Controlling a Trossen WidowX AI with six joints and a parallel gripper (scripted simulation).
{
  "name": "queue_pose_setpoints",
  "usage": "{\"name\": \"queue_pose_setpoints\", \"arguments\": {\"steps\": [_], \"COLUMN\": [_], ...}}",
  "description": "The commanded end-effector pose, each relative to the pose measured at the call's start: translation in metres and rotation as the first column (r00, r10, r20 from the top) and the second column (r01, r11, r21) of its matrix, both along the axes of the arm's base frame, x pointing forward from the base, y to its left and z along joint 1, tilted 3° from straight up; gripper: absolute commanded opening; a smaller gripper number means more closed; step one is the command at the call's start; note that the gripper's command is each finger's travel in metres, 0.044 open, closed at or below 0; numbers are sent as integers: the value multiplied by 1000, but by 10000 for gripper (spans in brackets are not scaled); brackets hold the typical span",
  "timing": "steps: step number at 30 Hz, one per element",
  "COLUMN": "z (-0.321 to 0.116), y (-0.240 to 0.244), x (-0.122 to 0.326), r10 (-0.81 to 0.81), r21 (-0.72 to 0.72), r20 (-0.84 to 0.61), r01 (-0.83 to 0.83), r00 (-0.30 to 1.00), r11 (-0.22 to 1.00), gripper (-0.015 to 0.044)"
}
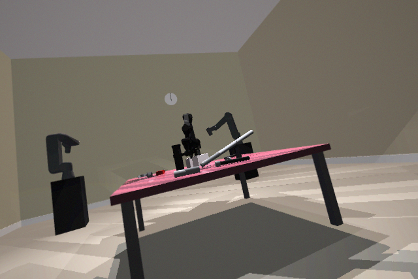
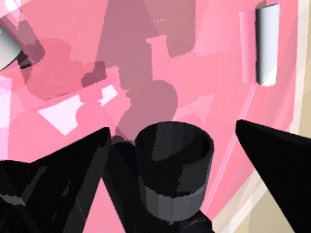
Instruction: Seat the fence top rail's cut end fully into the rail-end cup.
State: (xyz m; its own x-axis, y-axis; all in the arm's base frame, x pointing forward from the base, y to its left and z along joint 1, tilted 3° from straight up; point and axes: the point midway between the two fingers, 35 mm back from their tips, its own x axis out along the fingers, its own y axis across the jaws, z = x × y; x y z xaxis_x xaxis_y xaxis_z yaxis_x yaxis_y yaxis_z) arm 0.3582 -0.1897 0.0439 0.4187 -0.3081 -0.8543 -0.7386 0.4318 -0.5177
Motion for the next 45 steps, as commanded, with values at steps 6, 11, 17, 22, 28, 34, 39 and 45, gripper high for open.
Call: {"name": "queue_pose_setpoints", "arguments": {"steps": [6,11,17,22,28,34,39,45], "z": [-11,-11,-11,-11,-11,-11,-11,-11], "y": [-1,-1,-1,-1,2,3,5,6], "x": [1,1,1,1,-3,-5,-10,-11], "r10": [5,5,5,5,60,82,138,154], "r21": [7,7,7,7,8,8,9,10], "r20": [-8,-8,-8,-8,-12,-13,-16,-16], "r01": [-5,-5,-5,-5,-60,-82,-138,-154], "r00": [1000,1000,1000,1000,998,997,990,988], "r11": [1000,1000,1000,1000,998,997,990,988], "gripper": [440,309,151,59,0,0,0,0]}}
